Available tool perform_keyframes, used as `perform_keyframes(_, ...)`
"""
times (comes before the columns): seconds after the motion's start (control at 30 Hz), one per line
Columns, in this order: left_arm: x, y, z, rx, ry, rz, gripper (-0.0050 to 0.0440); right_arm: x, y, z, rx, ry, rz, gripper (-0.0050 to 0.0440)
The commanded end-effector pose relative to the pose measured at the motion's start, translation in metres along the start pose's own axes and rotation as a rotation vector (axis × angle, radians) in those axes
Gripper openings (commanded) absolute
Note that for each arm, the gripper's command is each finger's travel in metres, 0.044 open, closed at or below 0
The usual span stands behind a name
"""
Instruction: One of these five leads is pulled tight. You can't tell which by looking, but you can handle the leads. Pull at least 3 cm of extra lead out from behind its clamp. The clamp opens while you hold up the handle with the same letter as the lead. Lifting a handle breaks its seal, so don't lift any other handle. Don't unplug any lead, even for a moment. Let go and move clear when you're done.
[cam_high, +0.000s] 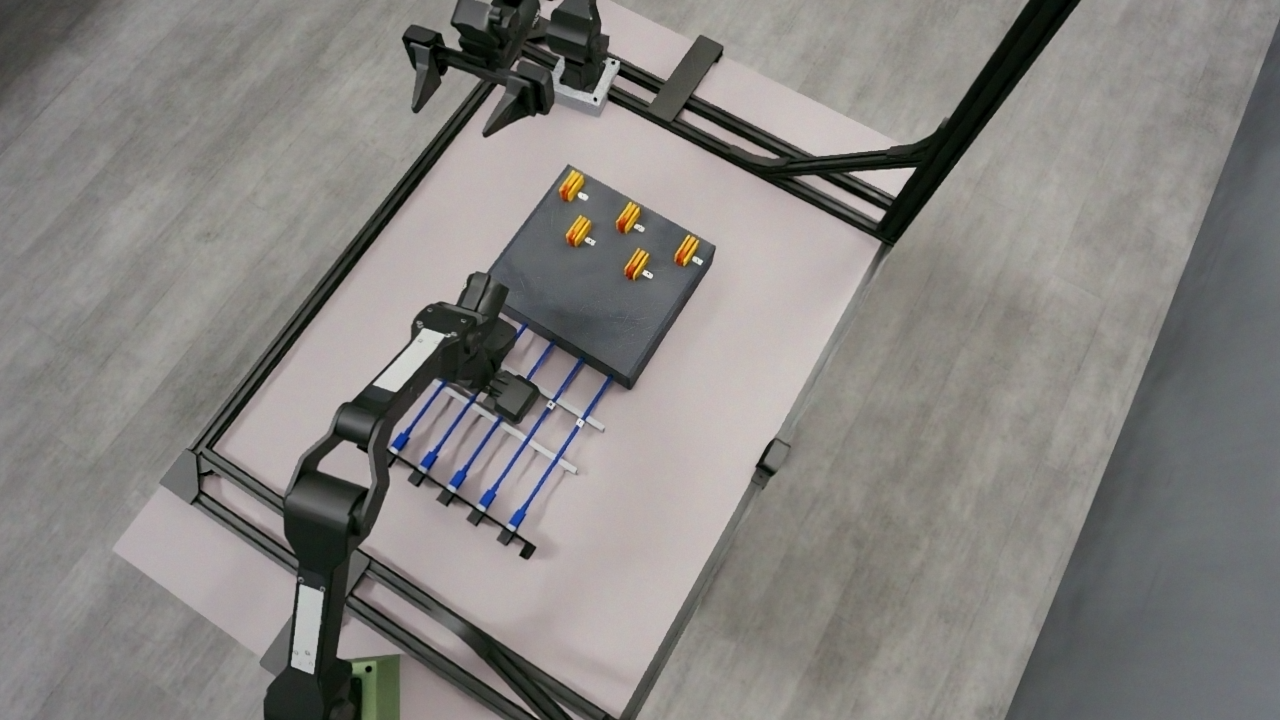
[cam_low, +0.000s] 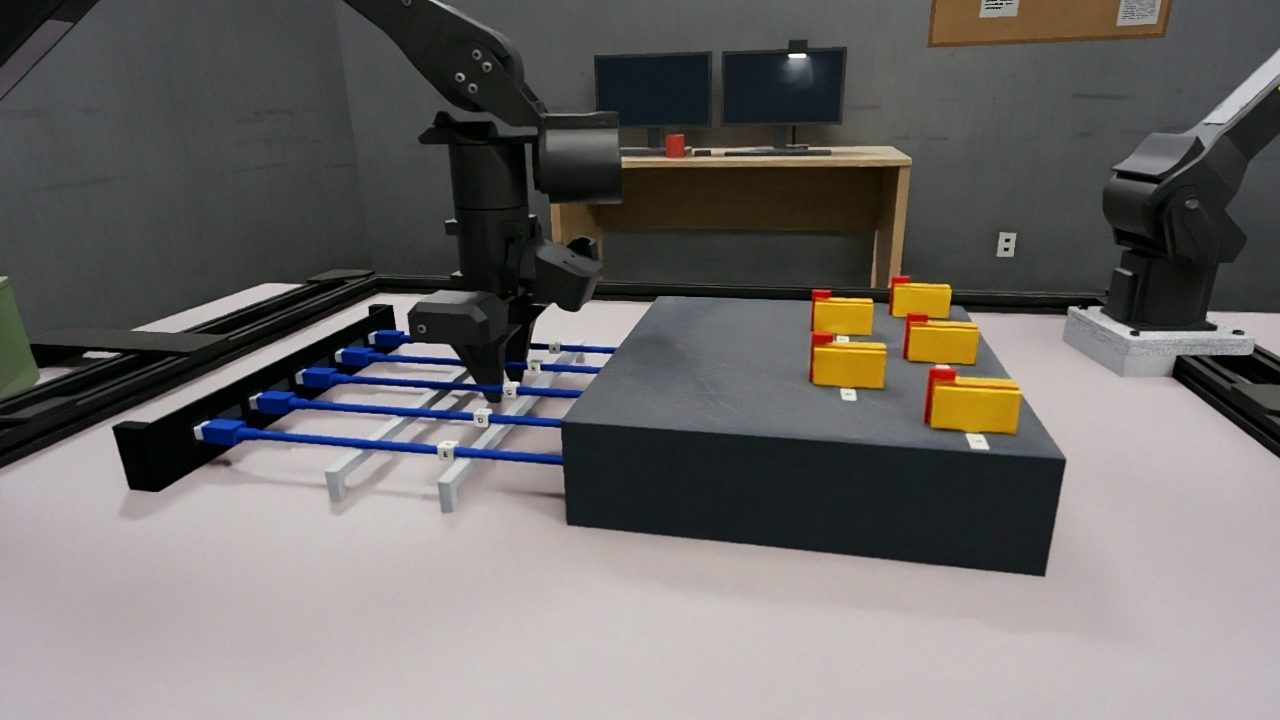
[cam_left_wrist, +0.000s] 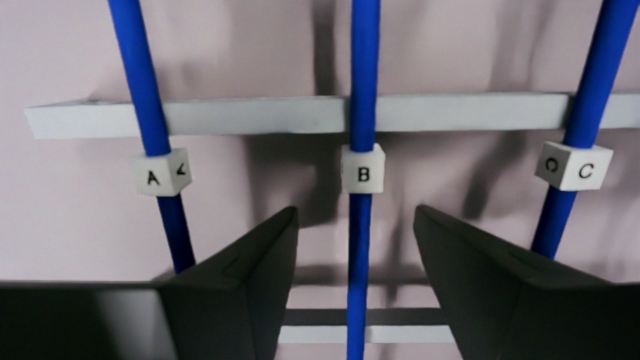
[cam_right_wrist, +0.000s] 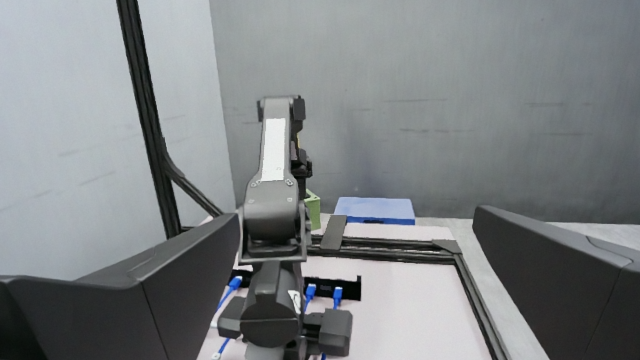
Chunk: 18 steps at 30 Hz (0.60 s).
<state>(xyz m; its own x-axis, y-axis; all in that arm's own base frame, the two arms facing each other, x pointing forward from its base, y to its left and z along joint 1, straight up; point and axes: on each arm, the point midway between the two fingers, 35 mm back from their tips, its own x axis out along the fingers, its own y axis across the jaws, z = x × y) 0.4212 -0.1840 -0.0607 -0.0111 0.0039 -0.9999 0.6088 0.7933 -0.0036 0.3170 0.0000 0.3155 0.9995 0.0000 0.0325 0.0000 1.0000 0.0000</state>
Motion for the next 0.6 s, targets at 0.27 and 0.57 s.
perform_keyframes(0.27, -0.0118, 0.0014, 0.0057, 0.000, -0.029, 0.007, -0.0050, -0.0010, 0.0000, 0.0073, 0.000, -0.017, 0.000, 0.0440)
perform_keyframes(0.57, -0.0118, 0.0014, 0.0057, 0.000, -0.029, 0.007, -0.0050, -0.0010, 0.0000, 0.0073, 0.000, -0.017, 0.000, 0.0440)
